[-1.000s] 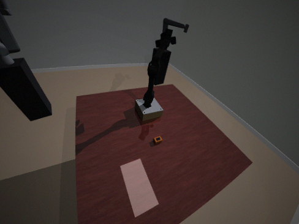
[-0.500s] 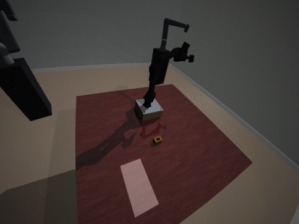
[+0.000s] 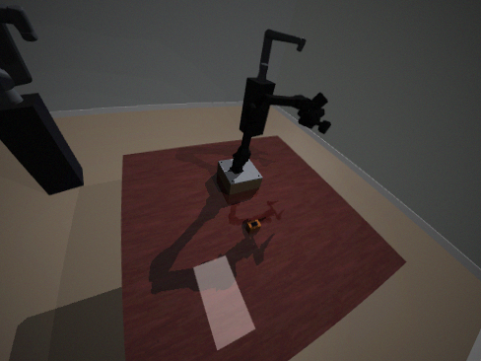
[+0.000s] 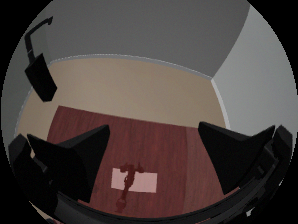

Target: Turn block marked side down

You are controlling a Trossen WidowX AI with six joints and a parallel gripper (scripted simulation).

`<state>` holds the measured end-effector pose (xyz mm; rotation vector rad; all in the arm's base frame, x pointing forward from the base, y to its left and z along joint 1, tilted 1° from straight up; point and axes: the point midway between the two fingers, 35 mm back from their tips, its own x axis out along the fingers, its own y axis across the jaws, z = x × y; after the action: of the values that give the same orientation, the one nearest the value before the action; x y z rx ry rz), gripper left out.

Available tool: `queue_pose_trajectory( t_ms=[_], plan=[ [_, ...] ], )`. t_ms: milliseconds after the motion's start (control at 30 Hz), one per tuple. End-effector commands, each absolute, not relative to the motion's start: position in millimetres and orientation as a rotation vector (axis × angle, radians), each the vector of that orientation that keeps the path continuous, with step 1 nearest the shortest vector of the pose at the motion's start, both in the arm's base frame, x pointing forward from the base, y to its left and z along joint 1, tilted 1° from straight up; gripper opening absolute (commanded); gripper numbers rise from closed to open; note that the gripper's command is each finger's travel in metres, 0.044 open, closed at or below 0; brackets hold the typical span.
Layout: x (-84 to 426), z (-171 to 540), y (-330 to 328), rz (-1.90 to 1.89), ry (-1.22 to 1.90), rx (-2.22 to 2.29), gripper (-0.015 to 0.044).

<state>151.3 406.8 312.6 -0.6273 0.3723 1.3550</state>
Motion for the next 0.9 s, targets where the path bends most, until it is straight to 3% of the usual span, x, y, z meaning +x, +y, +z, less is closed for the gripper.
queue_pose_trajectory(
  t_ms=[0,467,867],
  plan=[
    [210.3,275.7,378.1,1.195,0.531,-0.615,0.0440],
    [352.4,179.9,225.6,0.703,0.951,-0.465,0.0440],
    [386.3,105.9,48.6,0.262,1.278,-0.196,0.0440]
  ],
)
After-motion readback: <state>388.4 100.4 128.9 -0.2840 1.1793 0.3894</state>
